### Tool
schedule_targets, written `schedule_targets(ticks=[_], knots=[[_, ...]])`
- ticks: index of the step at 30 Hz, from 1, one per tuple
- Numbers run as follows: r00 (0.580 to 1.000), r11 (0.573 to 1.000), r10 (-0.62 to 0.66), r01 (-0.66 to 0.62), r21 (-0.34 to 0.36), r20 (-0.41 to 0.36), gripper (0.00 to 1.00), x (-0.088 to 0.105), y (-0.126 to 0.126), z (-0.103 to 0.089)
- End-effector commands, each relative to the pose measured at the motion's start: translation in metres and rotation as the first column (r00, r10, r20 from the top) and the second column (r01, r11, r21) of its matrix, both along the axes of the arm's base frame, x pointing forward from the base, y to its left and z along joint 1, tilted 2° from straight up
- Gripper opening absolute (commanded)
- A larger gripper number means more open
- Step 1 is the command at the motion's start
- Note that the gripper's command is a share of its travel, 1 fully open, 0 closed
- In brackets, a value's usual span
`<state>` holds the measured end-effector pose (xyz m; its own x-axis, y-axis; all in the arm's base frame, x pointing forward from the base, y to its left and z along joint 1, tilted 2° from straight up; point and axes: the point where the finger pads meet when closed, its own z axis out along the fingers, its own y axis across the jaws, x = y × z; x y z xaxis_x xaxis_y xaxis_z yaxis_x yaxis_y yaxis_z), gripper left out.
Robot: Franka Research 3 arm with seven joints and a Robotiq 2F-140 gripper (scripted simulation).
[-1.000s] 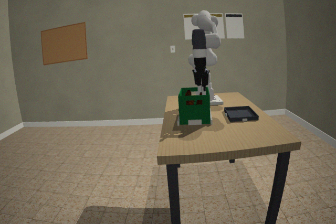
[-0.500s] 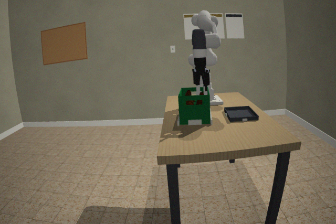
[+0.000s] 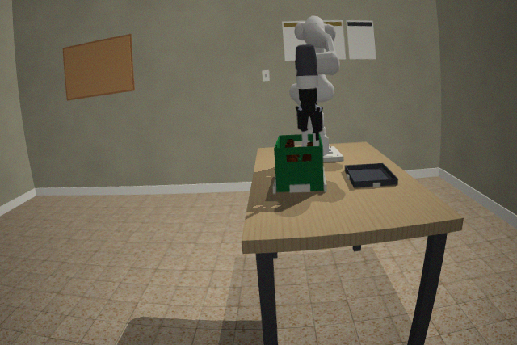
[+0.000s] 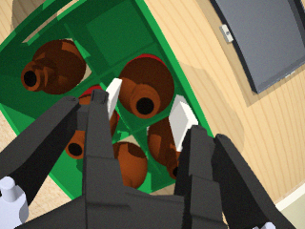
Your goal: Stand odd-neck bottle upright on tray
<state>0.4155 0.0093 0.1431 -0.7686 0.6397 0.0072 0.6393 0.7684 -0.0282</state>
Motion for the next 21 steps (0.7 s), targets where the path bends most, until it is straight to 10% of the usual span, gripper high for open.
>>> schedule_targets(ticks=[1,21], knots=[[1.0,1.0,-0.004,0.004,-0.002,-0.002,0.44,-0.001,-0.001,-0.002],[1.0,1.0,-0.004,0.004,-0.002,-0.002,0.44,0.0,-0.001,0.019]])
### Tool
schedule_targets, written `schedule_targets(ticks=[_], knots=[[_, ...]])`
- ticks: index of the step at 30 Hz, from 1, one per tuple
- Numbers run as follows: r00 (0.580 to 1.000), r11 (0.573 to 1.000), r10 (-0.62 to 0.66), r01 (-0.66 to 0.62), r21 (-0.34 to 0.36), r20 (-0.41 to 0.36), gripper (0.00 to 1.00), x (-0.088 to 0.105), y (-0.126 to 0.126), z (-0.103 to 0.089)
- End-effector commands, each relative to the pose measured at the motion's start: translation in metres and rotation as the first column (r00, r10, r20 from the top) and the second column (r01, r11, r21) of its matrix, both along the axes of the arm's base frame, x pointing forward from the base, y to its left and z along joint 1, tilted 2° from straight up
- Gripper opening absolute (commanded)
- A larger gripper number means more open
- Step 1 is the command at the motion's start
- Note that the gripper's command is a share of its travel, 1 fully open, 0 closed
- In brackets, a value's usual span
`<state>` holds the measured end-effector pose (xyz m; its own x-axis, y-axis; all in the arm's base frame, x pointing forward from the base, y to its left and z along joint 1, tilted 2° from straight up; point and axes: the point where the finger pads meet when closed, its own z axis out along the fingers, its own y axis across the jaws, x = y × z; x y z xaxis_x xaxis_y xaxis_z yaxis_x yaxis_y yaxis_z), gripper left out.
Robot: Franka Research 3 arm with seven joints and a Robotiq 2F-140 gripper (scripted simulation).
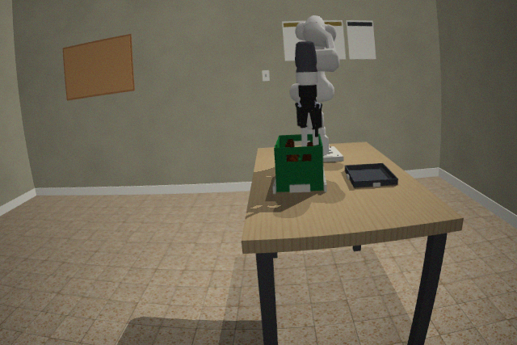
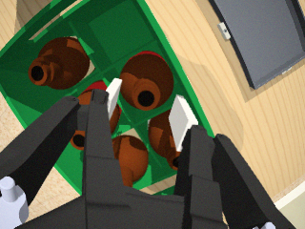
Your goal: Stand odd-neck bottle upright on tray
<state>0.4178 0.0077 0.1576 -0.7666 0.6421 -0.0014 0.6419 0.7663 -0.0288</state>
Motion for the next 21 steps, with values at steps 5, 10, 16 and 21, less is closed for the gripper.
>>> schedule_targets(ticks=[5,10,16,21], knots=[[1.0,1.0,-0.001,0.001,0.004,-0.009,0.44,-0.002,0.001,0.021],[1.0,1.0,-0.001,0.001,0.004,-0.009,0.44,-0.002,0.002,0.039],[1.0,1.0,-0.001,0.001,0.004,-0.009,0.44,-0.001,0.002,0.052],[1.0,1.0,-0.001,0.001,0.004,-0.009,0.44,-0.001,0.002,0.064]])
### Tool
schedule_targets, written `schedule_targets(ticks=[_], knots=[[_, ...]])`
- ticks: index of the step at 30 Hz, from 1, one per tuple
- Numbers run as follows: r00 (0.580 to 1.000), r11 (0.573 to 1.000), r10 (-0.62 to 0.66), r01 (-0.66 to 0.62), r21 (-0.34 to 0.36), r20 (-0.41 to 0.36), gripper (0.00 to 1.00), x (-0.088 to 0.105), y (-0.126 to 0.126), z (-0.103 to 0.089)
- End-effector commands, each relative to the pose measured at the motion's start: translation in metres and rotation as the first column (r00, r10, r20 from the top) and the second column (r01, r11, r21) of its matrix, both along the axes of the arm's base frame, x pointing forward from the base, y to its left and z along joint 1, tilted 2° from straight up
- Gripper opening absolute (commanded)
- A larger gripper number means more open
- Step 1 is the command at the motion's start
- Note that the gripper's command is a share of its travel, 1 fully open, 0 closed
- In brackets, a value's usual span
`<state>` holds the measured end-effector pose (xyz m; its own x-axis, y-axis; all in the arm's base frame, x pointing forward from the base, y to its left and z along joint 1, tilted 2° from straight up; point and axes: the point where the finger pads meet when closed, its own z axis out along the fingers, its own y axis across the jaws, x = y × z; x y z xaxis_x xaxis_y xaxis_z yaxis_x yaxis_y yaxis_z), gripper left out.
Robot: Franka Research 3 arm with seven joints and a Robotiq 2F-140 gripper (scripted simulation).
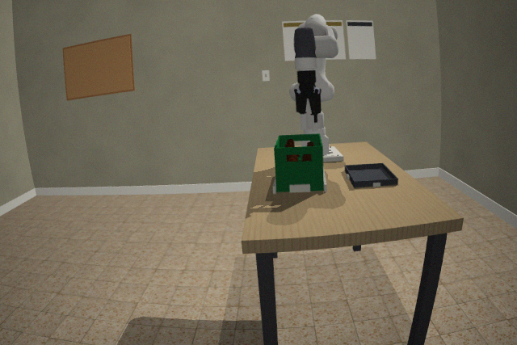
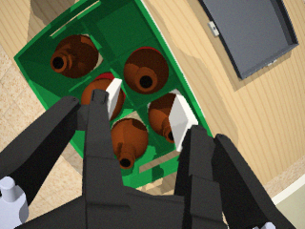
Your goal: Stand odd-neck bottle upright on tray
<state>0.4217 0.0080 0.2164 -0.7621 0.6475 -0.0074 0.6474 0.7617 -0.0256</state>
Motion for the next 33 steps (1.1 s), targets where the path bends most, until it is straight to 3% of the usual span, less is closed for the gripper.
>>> schedule_targets(ticks=[1,12,13,33], knots=[[1.0,1.0,0.006,-0.006,0.005,-0.015,0.44,-0.0049,0.002,0.0069],[1.0,1.0,0.006,-0.006,0.005,-0.015,0.44,-0.0048,0.0021,0.0117],[1.0,1.0,0.006,-0.006,0.005,-0.015,0.1,-0.0048,0.0021,0.0117],[1.0,1.0,0.006,-0.006,0.005,-0.015,0.1,-0.0048,0.0021,0.0117]])
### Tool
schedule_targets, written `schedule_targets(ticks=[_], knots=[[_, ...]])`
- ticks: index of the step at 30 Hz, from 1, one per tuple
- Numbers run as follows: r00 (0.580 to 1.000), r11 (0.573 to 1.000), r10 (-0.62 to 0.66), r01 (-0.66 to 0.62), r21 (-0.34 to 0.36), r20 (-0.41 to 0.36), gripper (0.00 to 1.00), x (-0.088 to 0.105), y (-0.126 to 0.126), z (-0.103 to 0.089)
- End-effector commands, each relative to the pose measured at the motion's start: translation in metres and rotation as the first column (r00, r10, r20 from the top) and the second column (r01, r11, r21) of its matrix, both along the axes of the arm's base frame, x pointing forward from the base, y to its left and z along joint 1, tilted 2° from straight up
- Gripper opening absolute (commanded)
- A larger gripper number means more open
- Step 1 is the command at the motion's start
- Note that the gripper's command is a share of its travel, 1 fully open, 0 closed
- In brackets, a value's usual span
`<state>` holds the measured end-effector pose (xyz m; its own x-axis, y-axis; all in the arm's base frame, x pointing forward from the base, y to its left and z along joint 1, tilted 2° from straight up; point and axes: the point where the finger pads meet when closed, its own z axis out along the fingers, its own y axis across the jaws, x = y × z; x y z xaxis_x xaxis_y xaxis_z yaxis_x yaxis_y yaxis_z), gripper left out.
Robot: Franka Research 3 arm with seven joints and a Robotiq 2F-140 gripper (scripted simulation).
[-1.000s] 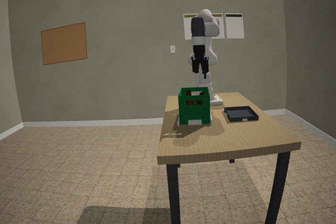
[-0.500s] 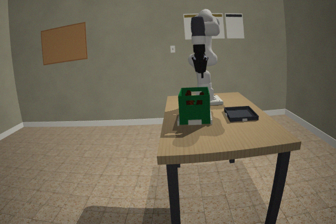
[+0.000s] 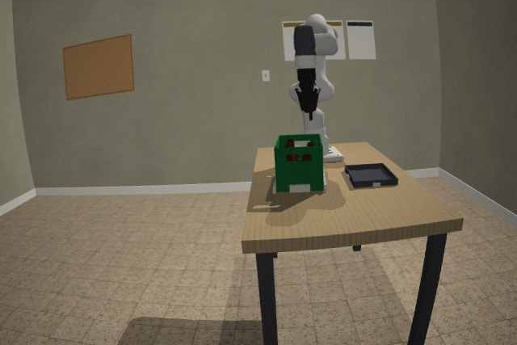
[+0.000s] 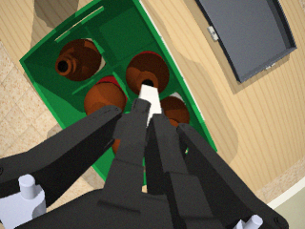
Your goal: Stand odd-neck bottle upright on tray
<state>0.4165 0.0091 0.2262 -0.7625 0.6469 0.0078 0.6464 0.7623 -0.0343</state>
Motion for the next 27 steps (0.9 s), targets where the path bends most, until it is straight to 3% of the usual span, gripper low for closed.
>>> schedule_targets(ticks=[1,14,15,17,22,25,27], knots=[[1.0,1.0,0.006,-0.006,0.002,0.002,0.1,0.0,0.001,0.002],[1.0,1.0,0.006,-0.006,0.002,0.002,0.1,0.002,0.0,0.002],[1.0,1.0,0.007,-0.007,0.003,0.002,0.1,0.009,-0.004,0.003],[1.0,1.0,0.01,-0.01,0.005,0.002,0.1,0.041,-0.025,0.006],[1.0,1.0,0.009,-0.009,0.004,0.002,0.1,0.079,-0.058,0.004],[1.0,1.0,0.006,-0.006,0.002,0.002,0.1,0.1,-0.08,0.001],[1.0,1.0,0.006,-0.006,0.002,0.002,0.1,0.102,-0.082,0.001]])
